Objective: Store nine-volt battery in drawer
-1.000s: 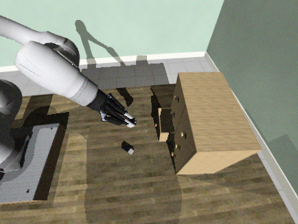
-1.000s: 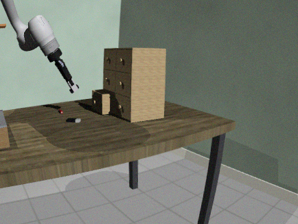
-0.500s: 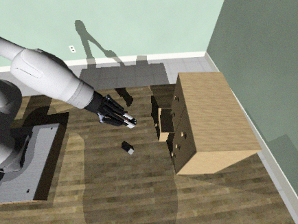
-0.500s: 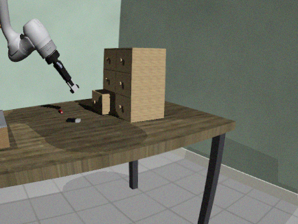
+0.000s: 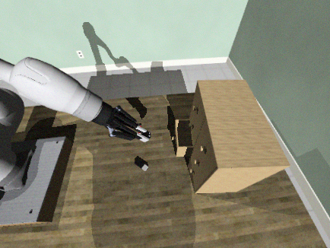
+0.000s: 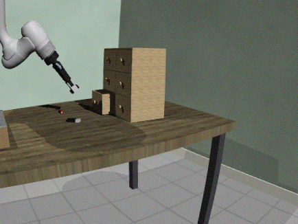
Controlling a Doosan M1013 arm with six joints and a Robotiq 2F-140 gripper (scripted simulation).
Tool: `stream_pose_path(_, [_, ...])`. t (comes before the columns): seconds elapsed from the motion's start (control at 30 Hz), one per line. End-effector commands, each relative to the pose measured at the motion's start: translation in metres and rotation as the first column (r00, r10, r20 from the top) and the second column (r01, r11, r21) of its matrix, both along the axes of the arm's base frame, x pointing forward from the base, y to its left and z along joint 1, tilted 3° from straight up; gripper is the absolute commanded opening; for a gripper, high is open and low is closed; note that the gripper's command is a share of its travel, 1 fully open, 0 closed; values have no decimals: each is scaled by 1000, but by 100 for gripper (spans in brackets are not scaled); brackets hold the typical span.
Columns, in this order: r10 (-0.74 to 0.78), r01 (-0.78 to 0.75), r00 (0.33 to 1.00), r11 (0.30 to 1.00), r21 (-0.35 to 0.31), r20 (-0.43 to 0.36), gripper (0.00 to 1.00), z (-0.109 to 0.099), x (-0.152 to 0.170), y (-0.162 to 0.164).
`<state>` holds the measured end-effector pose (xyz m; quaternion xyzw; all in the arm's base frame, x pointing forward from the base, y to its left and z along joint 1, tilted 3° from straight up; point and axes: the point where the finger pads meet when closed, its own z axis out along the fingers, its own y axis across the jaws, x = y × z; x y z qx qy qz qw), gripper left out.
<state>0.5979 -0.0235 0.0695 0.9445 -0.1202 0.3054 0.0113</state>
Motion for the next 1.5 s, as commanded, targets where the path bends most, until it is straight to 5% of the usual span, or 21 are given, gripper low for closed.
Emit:
stream_pose_path(0.0, [-19, 21, 999, 999, -33, 45, 14, -1, 0, 0])
stream_pose_path(0.5, [-17, 22, 993, 999, -43, 113, 14, -1, -1, 3])
stream_pose_path(0.87, [-14, 38, 960, 996, -81, 279, 14, -3, -4, 4])
stream_pose_path(1.47, [-9, 35, 958, 996, -87, 286, 14, -6, -7, 5])
